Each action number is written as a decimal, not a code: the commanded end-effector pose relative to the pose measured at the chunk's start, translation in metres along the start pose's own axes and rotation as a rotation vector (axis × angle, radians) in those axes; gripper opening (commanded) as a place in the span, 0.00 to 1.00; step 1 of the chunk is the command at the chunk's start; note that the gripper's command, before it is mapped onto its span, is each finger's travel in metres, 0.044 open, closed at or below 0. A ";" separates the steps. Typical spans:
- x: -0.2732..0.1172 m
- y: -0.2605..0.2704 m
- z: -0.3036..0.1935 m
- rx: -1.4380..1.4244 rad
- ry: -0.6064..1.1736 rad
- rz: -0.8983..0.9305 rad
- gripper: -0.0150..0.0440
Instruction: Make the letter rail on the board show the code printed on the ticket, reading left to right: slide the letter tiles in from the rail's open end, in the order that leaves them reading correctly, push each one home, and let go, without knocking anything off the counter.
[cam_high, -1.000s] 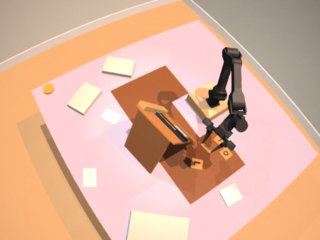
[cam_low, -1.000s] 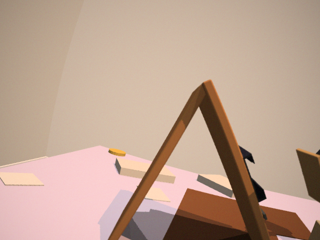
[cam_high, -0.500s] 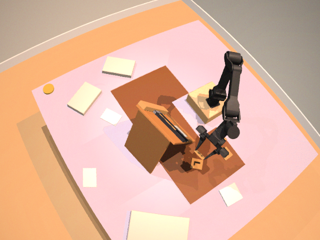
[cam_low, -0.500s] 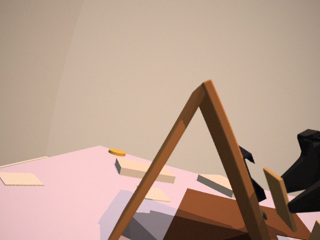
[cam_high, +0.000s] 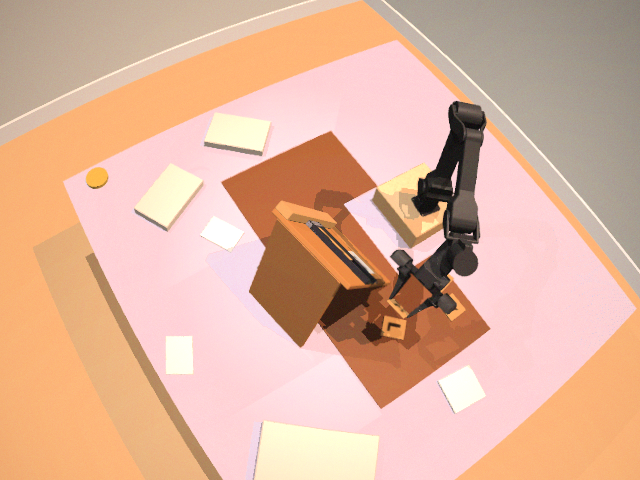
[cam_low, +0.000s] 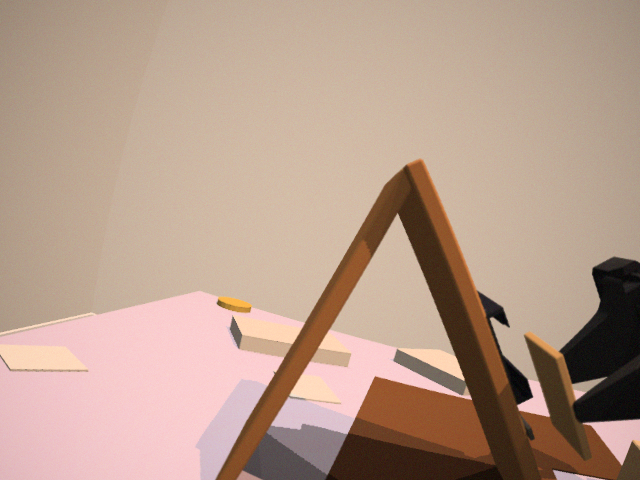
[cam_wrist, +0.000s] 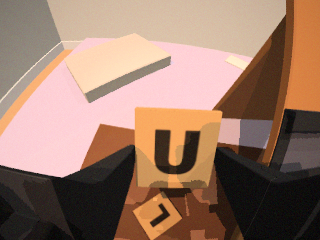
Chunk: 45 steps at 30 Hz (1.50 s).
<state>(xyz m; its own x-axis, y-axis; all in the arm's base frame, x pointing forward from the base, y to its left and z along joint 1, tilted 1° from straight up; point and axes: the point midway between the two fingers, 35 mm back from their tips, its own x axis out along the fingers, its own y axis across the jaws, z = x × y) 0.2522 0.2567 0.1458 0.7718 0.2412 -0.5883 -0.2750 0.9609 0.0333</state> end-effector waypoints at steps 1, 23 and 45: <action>0.000 -0.003 0.000 -0.003 0.001 0.002 0.25; 0.001 -0.014 -0.001 -0.004 0.001 0.001 0.25; 0.002 -0.025 -0.001 -0.005 0.001 0.001 0.25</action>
<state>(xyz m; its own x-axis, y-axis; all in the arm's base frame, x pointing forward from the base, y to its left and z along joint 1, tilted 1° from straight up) 0.2590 0.2347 0.1437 0.7721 0.2406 -0.5883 -0.2754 0.9608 0.0315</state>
